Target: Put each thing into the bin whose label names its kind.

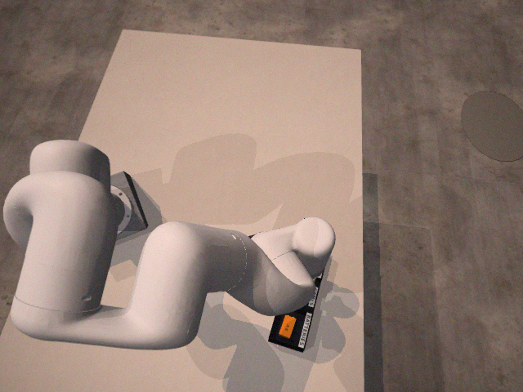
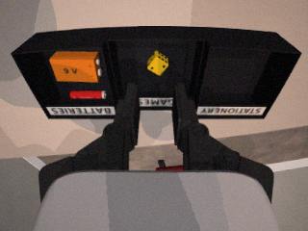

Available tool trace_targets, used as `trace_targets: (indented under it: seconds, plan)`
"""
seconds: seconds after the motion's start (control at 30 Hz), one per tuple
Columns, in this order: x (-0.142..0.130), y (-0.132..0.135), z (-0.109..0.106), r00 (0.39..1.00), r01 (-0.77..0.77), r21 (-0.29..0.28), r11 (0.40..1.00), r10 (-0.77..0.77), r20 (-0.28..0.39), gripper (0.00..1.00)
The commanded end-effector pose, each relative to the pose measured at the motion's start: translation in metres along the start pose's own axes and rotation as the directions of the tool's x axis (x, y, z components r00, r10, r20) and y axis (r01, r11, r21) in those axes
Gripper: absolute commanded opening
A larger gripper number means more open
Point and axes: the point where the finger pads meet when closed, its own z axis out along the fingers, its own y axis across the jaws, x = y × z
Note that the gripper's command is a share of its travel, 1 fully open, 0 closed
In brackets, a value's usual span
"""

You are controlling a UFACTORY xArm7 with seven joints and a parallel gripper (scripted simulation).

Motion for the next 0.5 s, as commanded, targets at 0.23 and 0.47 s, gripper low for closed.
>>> trace_targets:
  seconds: [0.23, 0.47]
  plan:
    - [0.030, 0.012, -0.002, 0.985, 0.175, 0.000, 0.985, -0.175, 0.003, 0.41]
    - [0.085, 0.032, -0.002, 0.934, 0.357, 0.000, 0.934, -0.357, -0.001, 0.41]
